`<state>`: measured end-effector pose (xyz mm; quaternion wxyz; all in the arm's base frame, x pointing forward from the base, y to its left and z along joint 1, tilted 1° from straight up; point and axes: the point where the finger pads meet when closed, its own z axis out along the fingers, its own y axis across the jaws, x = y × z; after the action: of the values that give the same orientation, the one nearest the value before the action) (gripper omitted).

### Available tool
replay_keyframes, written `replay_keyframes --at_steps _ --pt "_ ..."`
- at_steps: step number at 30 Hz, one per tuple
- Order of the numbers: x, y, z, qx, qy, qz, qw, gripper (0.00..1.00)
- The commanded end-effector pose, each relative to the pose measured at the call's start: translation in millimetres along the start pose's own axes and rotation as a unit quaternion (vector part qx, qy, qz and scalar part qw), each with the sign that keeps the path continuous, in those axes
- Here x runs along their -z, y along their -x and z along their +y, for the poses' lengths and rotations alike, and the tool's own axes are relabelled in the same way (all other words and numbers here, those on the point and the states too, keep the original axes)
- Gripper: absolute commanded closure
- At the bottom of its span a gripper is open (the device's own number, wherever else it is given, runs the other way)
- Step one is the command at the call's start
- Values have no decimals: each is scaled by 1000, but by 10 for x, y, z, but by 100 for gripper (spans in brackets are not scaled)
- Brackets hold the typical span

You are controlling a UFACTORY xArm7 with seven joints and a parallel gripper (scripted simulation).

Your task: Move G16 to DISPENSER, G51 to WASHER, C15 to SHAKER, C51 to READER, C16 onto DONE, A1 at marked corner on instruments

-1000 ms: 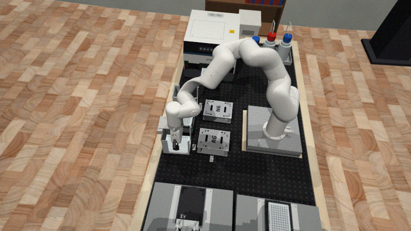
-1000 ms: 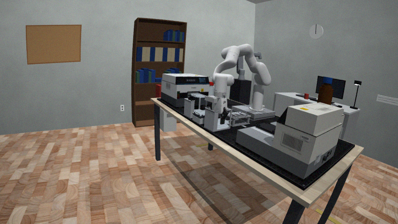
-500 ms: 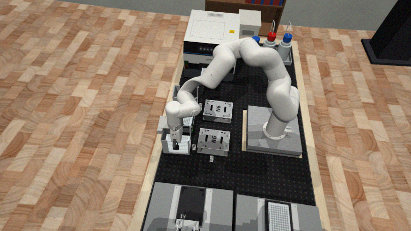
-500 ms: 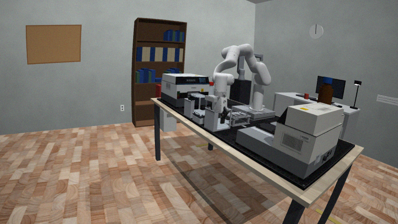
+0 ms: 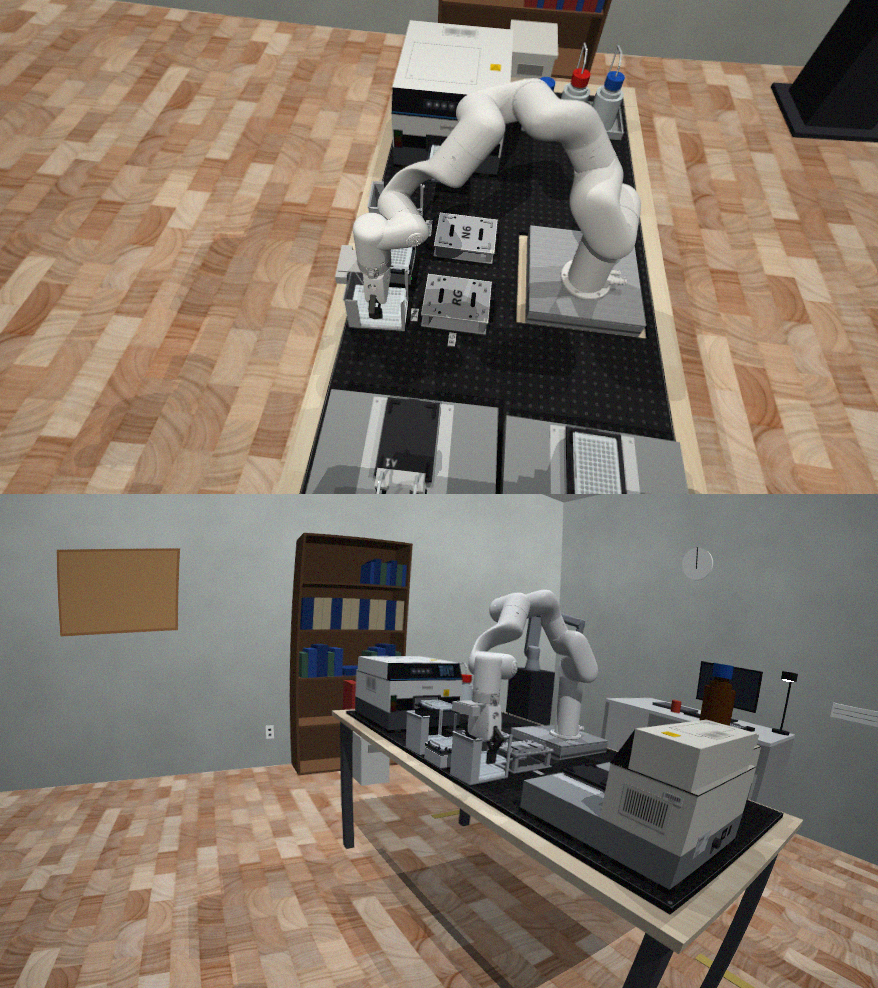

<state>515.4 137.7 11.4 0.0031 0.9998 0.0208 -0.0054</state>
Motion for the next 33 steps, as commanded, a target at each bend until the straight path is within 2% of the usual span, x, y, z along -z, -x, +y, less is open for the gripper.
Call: replay_keyframes --at_steps 1,33 --pt "53 -20 -6 0 0 3 1000 100" --pt "239 -19 -6 0 0 3 1000 100"
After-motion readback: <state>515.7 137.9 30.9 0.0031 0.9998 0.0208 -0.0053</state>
